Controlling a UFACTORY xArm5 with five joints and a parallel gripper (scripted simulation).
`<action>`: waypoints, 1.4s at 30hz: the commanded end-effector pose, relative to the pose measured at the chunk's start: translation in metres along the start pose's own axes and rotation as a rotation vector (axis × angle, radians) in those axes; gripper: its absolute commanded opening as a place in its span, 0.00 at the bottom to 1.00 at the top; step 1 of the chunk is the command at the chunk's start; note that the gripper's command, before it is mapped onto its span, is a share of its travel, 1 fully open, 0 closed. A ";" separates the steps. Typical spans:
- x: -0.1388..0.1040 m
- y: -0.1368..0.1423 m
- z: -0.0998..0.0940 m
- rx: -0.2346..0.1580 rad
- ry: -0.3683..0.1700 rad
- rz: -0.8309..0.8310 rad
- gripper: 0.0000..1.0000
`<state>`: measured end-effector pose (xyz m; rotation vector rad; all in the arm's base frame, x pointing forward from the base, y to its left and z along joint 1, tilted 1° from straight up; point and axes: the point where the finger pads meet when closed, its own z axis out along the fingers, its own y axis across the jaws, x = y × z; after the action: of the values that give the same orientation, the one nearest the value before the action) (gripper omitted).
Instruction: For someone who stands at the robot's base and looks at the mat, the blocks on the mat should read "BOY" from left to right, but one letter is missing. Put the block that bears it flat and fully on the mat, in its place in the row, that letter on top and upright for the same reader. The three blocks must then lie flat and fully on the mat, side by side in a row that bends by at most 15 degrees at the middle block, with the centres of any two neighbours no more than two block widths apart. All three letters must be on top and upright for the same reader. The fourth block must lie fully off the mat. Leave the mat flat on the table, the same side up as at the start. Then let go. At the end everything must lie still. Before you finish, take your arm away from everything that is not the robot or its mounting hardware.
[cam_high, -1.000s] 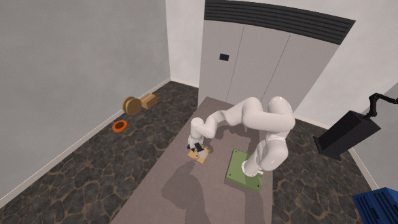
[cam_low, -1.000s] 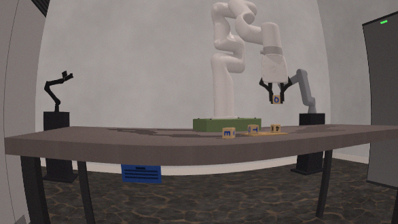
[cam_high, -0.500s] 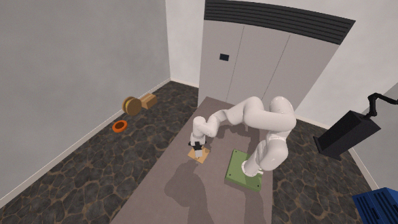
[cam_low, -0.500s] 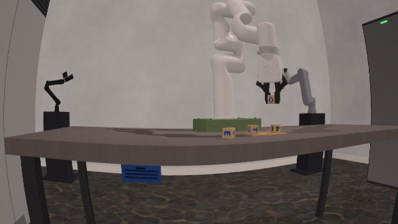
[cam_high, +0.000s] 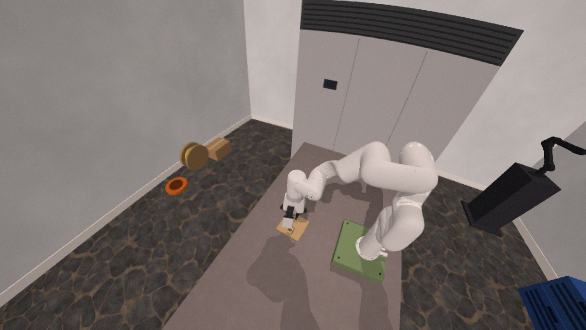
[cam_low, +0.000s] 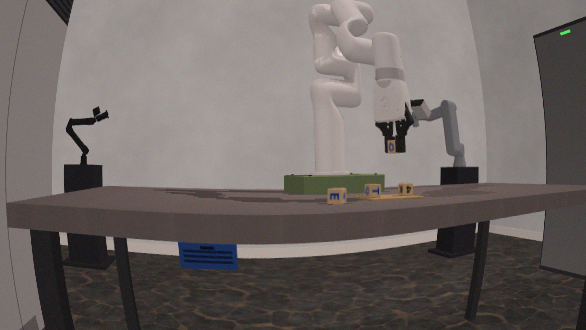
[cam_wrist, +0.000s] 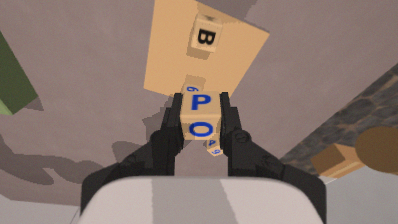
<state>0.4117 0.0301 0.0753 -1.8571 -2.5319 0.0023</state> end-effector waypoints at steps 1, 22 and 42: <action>-0.005 -0.004 -0.001 -0.005 -0.001 0.139 0.27; -0.010 -0.008 -0.001 -0.005 -0.001 0.266 0.27; -0.011 -0.008 0.023 -0.007 -0.001 0.266 0.27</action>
<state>0.4051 0.0177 0.0613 -2.1774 -2.2652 -0.0005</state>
